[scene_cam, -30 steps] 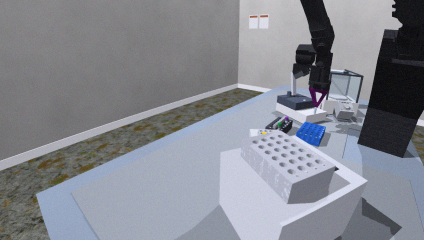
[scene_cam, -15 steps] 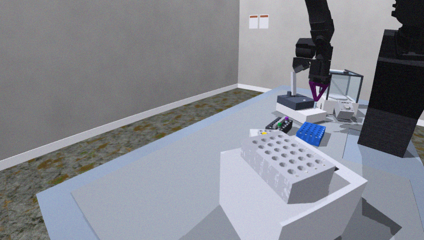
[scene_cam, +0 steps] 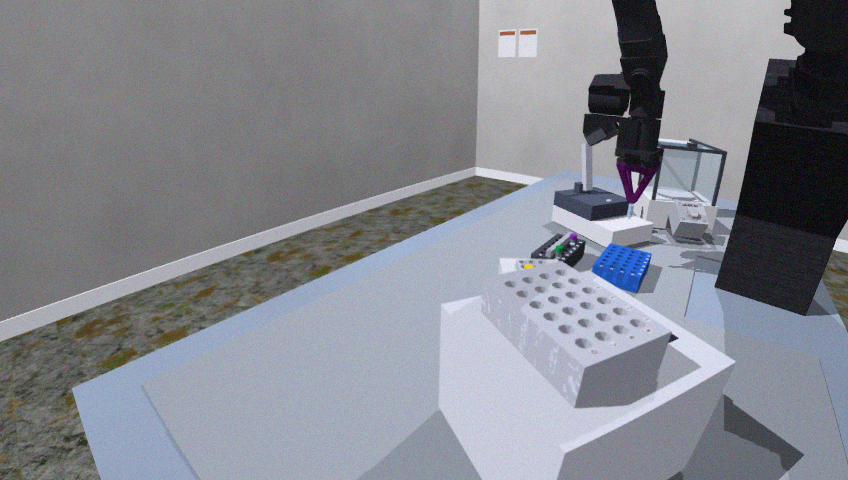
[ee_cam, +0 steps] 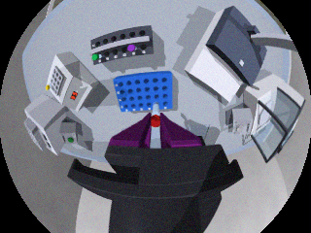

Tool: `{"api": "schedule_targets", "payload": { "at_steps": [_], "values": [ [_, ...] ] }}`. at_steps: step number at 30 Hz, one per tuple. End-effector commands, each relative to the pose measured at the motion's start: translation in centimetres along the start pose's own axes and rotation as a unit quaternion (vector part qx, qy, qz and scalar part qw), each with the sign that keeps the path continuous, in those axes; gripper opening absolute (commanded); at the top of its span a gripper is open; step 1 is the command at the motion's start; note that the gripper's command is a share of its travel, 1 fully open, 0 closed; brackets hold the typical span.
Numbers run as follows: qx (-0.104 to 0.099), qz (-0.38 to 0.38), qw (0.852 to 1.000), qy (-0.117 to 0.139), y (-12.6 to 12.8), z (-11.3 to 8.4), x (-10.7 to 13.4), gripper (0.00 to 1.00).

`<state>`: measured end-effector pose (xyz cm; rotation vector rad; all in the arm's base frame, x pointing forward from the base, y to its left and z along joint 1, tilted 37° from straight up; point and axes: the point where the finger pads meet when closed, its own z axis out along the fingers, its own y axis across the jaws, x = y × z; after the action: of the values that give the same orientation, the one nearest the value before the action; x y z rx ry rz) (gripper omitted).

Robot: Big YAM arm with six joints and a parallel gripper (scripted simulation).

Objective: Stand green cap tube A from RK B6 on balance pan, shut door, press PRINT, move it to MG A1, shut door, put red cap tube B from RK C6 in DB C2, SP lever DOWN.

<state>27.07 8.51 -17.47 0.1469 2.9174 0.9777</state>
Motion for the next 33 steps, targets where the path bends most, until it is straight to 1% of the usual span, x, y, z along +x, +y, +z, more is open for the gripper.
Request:
{"api": "schedule_targets", "payload": {
  "at_steps": [1,2,3,4,6,9,11,18,20,22,23,26,27,30,31,32,33],
  "values": [
    [0.001,0.049,0.999,-0.008,3.0,0.0,-0.9,0.09],
    [0.0,0.053,0.999,-0.01,4.0,0.0,-1.4,0.09],
    [0.0,0.052,0.999,-0.012,4.1,0.0,-1.7,0.09],
    [0.001,0.073,0.997,-0.006,4.9,0.0,-1.6,0.09],
    [0.001,0.096,0.995,-0.004,6.6,0.0,-2.1,0.09],
    [0.002,0.097,0.995,-0.002,6.6,0.0,-1.8,0.09],
    [0.0,0.129,0.992,-0.004,8.3,0.0,-2.5,0.09],
    [-0.001,0.212,0.977,-0.004,14.4,0.0,-3.8,0.09],
    [-0.001,0.212,0.977,-0.004,14.4,0.0,-3.8,0.09],
    [-0.002,0.244,0.97,-0.004,16.1,-0.1,-4.2,0.09],
    [-0.002,0.25,0.968,-0.004,17.0,-0.1,-4.4,0.09],
    [-0.002,0.25,0.968,-0.004,17.0,-0.1,-4.4,0.09],
    [0.012,0.262,0.965,0.01,15.5,0.7,-2.9,0.09],
    [0.005,0.27,0.963,-0.002,14.8,0.2,-3.8,0.09],
    [0.004,0.271,0.962,0.003,16.9,0.4,-4.0,0.09],
    [-0.003,0.282,0.959,-0.003,18.3,0.0,-4.6,0.09],
    [-0.003,0.298,0.955,-0.003,19.2,-0.1,-4.8,0.09]
  ]
}}
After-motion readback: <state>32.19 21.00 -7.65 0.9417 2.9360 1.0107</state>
